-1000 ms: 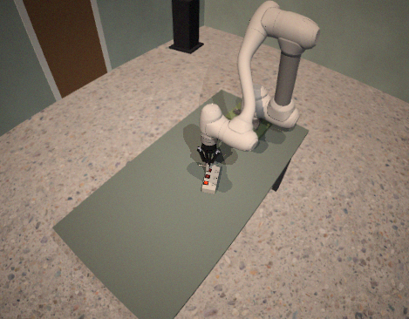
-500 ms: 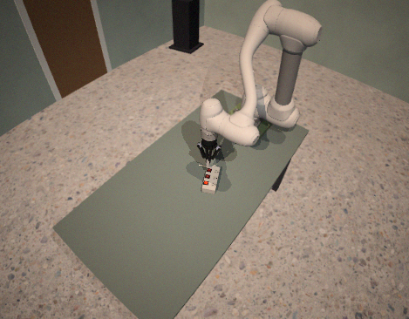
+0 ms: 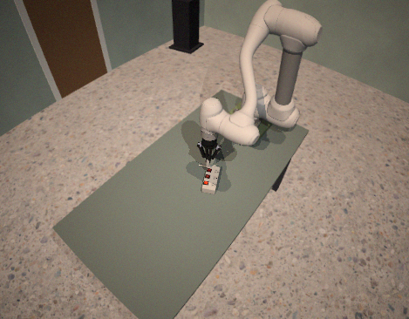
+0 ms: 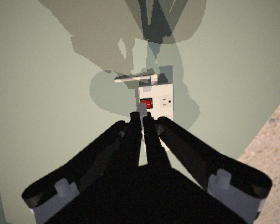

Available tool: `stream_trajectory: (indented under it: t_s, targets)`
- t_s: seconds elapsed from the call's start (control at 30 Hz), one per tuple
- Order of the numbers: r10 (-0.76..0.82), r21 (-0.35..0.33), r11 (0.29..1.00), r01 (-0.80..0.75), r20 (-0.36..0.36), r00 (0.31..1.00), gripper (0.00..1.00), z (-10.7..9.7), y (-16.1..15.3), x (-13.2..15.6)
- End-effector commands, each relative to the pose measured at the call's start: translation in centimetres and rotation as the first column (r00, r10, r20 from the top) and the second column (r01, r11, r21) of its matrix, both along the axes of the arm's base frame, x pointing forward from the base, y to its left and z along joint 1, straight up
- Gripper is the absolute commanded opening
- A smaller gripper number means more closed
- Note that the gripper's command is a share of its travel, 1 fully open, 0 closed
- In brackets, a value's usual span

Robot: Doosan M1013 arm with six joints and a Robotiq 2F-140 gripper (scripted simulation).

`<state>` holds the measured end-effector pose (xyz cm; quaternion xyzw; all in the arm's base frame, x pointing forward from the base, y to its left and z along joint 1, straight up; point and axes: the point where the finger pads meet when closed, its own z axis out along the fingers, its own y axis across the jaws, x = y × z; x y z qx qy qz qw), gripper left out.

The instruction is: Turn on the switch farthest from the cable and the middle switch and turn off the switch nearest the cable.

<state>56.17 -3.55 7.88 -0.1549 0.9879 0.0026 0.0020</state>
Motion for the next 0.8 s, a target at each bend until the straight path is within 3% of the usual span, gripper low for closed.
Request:
stream_trajectory:
  t_s: [0.0,0.13,0.3,0.77]
  targets:
    - [0.000,0.000,1.000,0.000,0.000,1.000,0.00,0.0,0.0,0.0]
    - [0.000,0.000,1.000,0.000,0.000,1.000,0.00,0.1,0.2,0.3]
    - [-0.002,0.000,1.000,0.002,0.000,1.000,0.00,1.3,2.8,3.4]
    - [-0.002,0.000,1.000,0.002,0.000,1.000,0.00,1.4,3.1,3.7]
